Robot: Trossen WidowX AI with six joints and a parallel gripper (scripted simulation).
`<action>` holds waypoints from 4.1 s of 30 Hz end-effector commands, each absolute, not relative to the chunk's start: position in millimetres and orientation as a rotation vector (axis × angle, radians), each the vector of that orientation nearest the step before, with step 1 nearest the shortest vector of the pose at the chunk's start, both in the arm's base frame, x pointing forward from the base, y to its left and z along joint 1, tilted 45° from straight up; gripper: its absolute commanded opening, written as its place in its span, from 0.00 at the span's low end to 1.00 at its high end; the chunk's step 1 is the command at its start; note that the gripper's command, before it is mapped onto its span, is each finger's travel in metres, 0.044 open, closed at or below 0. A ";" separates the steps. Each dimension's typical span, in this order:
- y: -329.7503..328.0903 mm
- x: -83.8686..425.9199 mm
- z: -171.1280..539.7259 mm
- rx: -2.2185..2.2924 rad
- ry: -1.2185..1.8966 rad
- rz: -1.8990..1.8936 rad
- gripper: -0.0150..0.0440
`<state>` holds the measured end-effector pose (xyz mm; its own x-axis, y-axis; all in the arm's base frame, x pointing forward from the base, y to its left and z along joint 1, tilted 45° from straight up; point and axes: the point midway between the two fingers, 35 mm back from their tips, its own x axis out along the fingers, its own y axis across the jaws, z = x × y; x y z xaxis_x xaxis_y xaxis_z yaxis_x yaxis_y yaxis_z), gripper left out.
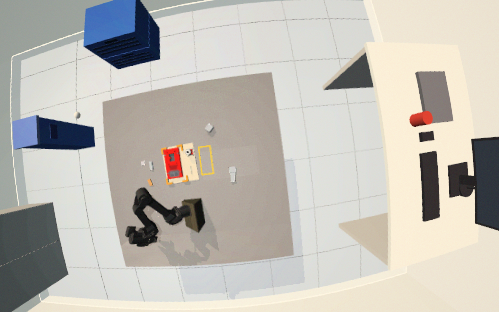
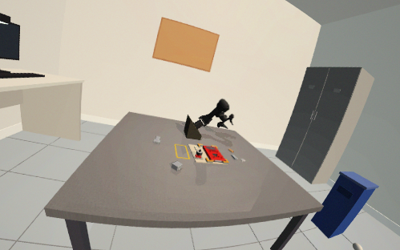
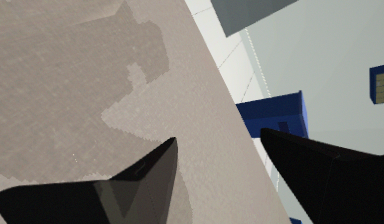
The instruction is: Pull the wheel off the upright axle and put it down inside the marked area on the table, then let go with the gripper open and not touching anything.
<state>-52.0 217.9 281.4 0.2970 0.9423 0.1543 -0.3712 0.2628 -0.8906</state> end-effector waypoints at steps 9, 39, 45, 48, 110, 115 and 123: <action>264.4 -14.9 297.4 -0.997 -0.779 0.904 0.76; 304.5 189.6 278.6 -1.274 -0.327 0.699 0.76; 285.0 241.6 262.4 -1.288 -0.174 0.654 0.76; 271.6 266.9 252.4 -1.283 -0.089 0.635 0.76; -110.2 354.4 19.2 0.710 1.400 0.485 0.76; -114.4 357.2 15.7 0.710 1.400 0.485 0.76; -93.9 363.2 -6.7 0.709 1.400 0.484 0.76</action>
<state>362.0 -109.1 7.9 0.1426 0.6781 -0.7210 0.0935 0.7160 0.6919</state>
